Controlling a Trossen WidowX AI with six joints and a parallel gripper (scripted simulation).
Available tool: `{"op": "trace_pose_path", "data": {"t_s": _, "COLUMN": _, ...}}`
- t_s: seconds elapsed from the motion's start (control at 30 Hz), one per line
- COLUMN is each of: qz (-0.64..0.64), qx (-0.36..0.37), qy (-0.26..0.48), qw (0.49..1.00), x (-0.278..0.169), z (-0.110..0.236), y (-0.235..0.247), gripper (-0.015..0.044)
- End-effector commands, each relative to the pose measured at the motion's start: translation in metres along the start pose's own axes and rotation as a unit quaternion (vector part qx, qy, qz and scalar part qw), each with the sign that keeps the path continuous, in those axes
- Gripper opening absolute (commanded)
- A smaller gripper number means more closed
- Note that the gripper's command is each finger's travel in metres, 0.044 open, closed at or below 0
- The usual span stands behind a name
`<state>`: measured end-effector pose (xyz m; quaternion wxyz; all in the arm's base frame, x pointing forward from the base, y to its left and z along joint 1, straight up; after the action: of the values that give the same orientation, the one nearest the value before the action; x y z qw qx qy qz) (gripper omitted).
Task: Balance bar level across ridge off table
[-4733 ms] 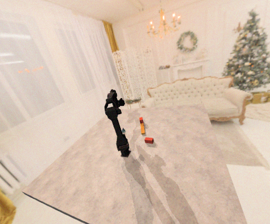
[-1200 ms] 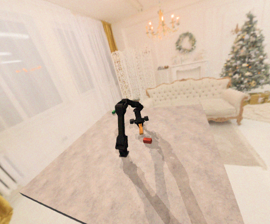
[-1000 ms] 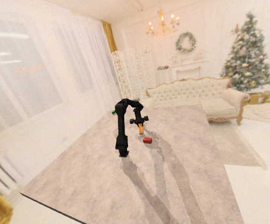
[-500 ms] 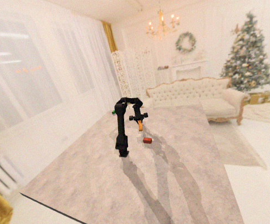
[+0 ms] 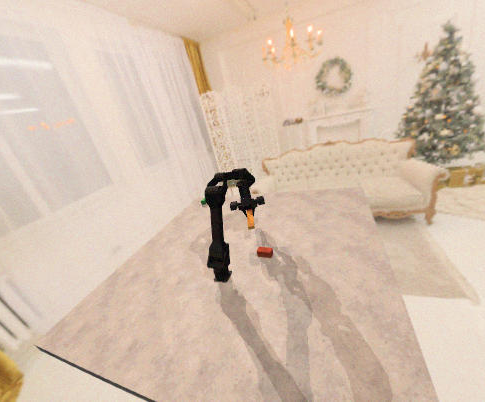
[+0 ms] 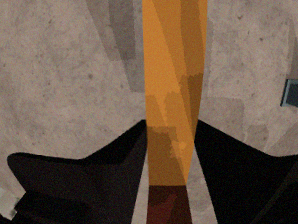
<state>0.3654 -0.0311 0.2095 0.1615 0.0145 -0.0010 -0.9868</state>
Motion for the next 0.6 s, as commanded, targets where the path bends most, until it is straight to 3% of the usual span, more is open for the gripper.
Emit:
{"op": "trace_pose_path", "data": {"t_s": 0.0, "qz": -0.002, "qx": 0.004, "qy": 0.003, "qw": 1.000, "x": 0.001, "z": 0.011, "y": 0.000, "gripper": 0.0000}}
{"op": "trace_pose_path", "data": {"t_s": 0.57, "qz": 0.282, "qx": 0.003, "qy": 0.002, "qw": 0.960, "x": -0.001, "z": 0.014, "y": -0.026, "gripper": 0.0000}}
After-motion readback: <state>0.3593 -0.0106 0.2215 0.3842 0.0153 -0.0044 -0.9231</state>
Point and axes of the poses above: the point midway between the two fingers, 35 mm back from their tips, its own z axis back along the fingers, its own y axis across the jaws, x = y × z, the point moved 8 cm from there along z, back along the fingers, and after that the axes turned 2 degrees about -z, right-handed, at the moved point
